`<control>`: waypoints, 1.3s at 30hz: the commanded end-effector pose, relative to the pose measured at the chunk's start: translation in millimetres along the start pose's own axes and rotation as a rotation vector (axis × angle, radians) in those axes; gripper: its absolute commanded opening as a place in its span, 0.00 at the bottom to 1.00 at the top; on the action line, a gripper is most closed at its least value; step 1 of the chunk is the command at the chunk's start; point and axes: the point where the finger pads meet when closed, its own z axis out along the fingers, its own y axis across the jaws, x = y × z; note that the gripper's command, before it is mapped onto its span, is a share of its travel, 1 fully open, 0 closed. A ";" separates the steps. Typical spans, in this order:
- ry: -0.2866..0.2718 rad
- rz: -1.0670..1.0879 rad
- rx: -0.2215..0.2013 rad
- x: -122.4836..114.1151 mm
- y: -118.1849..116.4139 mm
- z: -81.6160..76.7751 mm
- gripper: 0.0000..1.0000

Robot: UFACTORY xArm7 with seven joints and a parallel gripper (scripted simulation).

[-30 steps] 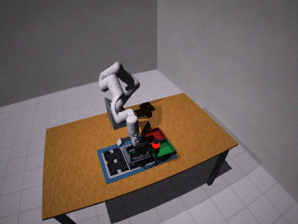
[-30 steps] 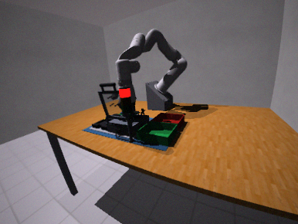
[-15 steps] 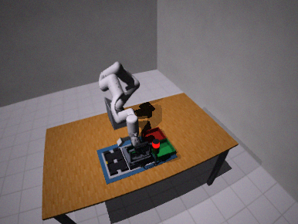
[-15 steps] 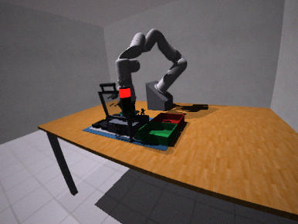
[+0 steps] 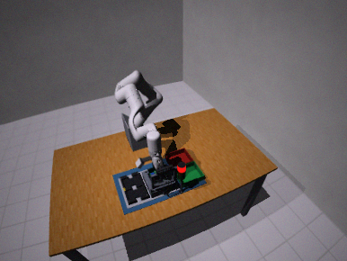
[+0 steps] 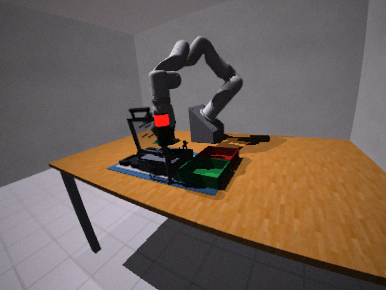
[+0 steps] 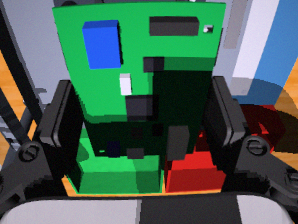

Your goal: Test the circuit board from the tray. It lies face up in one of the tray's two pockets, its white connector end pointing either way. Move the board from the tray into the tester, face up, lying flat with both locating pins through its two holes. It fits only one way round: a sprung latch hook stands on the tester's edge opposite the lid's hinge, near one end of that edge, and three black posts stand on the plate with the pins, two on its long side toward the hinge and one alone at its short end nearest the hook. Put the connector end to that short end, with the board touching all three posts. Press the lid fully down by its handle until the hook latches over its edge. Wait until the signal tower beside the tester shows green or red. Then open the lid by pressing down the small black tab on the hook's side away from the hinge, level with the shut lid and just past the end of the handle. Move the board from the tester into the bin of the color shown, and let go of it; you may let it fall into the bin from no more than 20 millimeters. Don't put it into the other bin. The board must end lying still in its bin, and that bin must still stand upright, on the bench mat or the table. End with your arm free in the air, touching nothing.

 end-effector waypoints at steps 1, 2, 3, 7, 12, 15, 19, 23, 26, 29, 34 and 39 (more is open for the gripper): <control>0.001 0.000 0.004 0.4 -1.2 -21.3 0.79; 0.001 0.000 0.004 0.4 -1.2 -25.4 0.79; 0.001 0.000 0.004 0.4 -1.2 -29.5 0.79; 0.002 0.000 0.004 0.4 -1.2 -37.3 0.79; 0.002 0.000 0.004 0.4 -1.1 -52.6 0.79; 0.002 0.000 0.004 0.4 -1.1 -57.9 0.79; 0.001 0.000 0.004 0.4 -1.1 -60.5 0.79; 0.001 0.000 0.004 0.4 -1.1 -60.6 0.79; 0.001 0.000 0.004 0.4 -1.1 -60.6 0.79; 0.001 0.000 0.004 0.4 -1.1 -60.6 0.79; 0.001 0.000 0.004 -1.5 -0.1 -60.1 0.79; 0.001 0.000 0.004 -5.5 2.0 -58.8 0.79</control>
